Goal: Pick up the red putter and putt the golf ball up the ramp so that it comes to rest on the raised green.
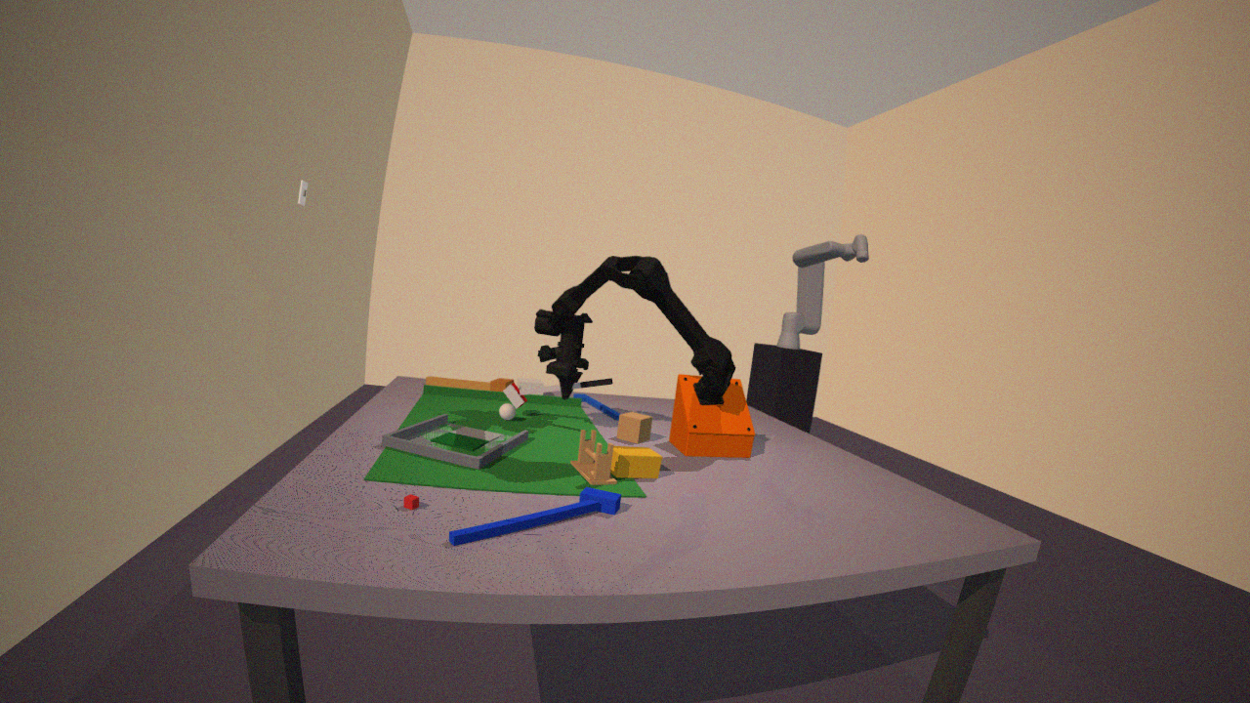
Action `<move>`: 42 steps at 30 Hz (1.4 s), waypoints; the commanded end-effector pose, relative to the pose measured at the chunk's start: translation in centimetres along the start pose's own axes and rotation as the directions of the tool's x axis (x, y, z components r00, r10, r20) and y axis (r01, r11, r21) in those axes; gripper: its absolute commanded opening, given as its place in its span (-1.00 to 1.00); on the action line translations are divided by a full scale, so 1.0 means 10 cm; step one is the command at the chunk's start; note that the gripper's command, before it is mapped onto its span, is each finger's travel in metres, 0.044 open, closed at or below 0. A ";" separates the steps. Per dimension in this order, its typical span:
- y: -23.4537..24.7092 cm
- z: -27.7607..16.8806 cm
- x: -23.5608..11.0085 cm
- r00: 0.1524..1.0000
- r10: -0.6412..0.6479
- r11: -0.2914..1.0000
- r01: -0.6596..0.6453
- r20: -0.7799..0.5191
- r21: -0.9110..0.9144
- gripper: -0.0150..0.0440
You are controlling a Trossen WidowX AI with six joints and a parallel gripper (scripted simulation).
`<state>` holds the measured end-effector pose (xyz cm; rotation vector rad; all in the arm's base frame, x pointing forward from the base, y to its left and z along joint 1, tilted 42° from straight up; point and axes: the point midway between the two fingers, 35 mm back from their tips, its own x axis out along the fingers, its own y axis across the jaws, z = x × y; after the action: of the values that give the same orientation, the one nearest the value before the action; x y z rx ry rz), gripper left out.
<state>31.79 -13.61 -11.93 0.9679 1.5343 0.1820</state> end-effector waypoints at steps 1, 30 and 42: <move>0.00 0.00 0.05 1.000 0.004 1.000 -0.004 0.004 0.006 -0.49; -0.28 -0.02 0.19 1.000 0.007 1.000 -0.007 -0.001 0.013 -0.49; 0.78 0.05 0.17 1.000 0.005 1.000 -0.005 0.004 0.008 -0.49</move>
<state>34.21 -10.00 -10.96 0.9846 1.5436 0.1675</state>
